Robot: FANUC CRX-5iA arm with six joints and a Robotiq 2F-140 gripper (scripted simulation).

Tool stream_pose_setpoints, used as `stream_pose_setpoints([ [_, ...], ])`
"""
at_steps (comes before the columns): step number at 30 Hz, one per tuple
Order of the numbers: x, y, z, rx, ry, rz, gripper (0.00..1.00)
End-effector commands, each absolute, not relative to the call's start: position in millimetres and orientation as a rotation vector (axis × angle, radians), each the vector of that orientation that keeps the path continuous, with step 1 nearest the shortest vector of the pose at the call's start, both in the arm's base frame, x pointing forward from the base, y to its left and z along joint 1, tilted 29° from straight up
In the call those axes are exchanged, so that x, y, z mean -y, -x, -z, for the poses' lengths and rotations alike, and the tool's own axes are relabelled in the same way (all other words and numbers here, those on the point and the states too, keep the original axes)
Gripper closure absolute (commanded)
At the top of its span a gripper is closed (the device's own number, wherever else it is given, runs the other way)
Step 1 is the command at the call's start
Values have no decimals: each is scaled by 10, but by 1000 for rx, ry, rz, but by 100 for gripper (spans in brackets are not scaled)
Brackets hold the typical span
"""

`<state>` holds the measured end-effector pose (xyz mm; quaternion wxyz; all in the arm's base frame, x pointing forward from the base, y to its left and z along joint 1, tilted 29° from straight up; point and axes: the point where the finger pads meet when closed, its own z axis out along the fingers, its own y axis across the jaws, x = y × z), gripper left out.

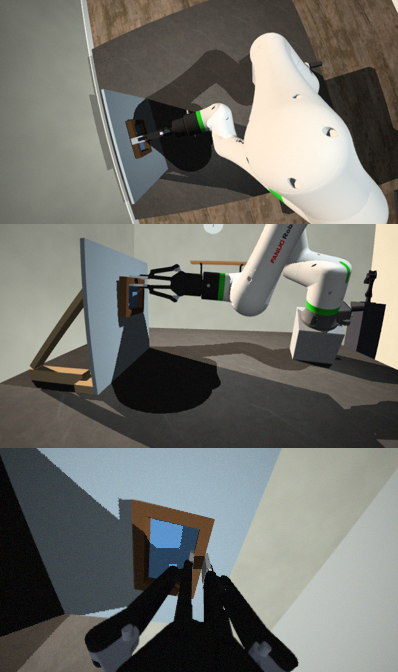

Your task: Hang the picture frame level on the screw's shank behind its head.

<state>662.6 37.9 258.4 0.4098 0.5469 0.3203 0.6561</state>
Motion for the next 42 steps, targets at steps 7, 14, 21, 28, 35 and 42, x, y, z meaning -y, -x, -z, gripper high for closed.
stream_pose_setpoints([
  [7,-378,-6627,-2585,-807,-1377,-1652,100],
  [14,-378,-6627,-2585,-807,-1377,-1652,100],
  [21,-378,-6627,-2585,-807,-1377,-1652,100],
  [28,-378,-6627,-2585,-807,-1377,-1652,71],
  [35,-378,-6627,-2585,-807,-1377,-1652,71],
  [42,-378,-6627,-2585,-807,-1377,-1652,71],
])
